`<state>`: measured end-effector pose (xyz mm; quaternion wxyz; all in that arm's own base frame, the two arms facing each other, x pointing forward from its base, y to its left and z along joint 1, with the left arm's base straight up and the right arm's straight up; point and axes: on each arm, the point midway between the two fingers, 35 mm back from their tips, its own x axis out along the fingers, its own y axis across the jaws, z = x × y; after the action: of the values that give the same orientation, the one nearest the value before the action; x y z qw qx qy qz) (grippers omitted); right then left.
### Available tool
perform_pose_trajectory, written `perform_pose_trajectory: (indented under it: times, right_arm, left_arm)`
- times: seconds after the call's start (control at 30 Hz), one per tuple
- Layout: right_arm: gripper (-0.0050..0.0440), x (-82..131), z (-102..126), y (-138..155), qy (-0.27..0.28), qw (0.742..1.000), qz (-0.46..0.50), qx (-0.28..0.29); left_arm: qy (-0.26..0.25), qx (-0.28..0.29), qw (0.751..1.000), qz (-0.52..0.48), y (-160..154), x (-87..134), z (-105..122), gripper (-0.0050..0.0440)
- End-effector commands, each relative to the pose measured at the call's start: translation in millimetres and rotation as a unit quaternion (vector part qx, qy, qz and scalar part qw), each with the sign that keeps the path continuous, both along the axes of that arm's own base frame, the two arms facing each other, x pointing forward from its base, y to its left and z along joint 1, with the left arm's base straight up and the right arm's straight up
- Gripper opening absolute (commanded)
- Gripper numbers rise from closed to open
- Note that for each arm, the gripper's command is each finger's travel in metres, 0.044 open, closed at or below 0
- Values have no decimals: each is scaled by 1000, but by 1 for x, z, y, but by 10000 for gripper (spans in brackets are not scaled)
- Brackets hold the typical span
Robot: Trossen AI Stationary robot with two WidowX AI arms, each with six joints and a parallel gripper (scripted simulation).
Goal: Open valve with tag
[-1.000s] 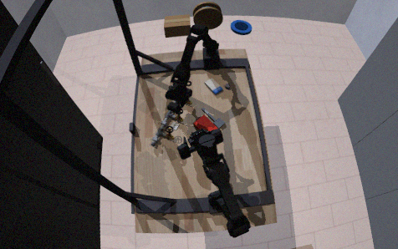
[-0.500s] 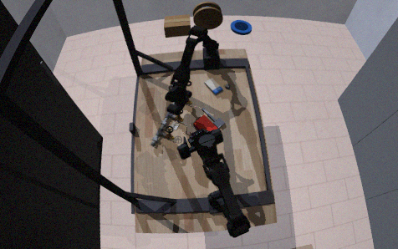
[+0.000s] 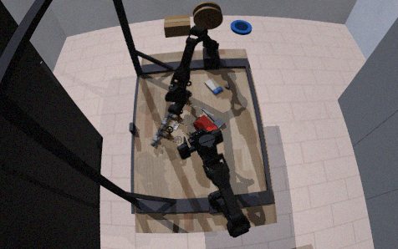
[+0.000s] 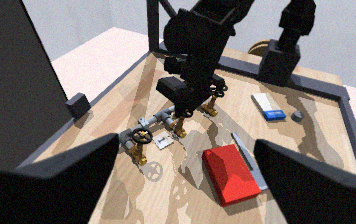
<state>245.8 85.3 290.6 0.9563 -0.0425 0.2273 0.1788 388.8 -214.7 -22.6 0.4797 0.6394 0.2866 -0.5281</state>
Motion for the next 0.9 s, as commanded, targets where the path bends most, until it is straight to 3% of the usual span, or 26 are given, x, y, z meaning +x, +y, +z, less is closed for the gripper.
perform_pose_trajectory:
  times: [0.0, 0.3, 0.73, 0.87]
  right_arm:
    - [400, -1, 9, -1, -13, 1000, -1, 4]
    - [400, -1, 9, -1, -13, 1000, -1, 4]
    - [400, -1, 9, -1, -13, 1000, -1, 4]
    - [400, -1, 9, -1, -13, 1000, -1, 4]
  left_arm:
    - [-2, -32, 997, 75, -1, 4, 15, 176]
    - [13, -60, 984, 167, 0, 4, 15, 176]
    - [41, -113, 930, 347, 2, 4, 15, 176]
    - [44, -118, 924, 362, 2, 4, 15, 176]
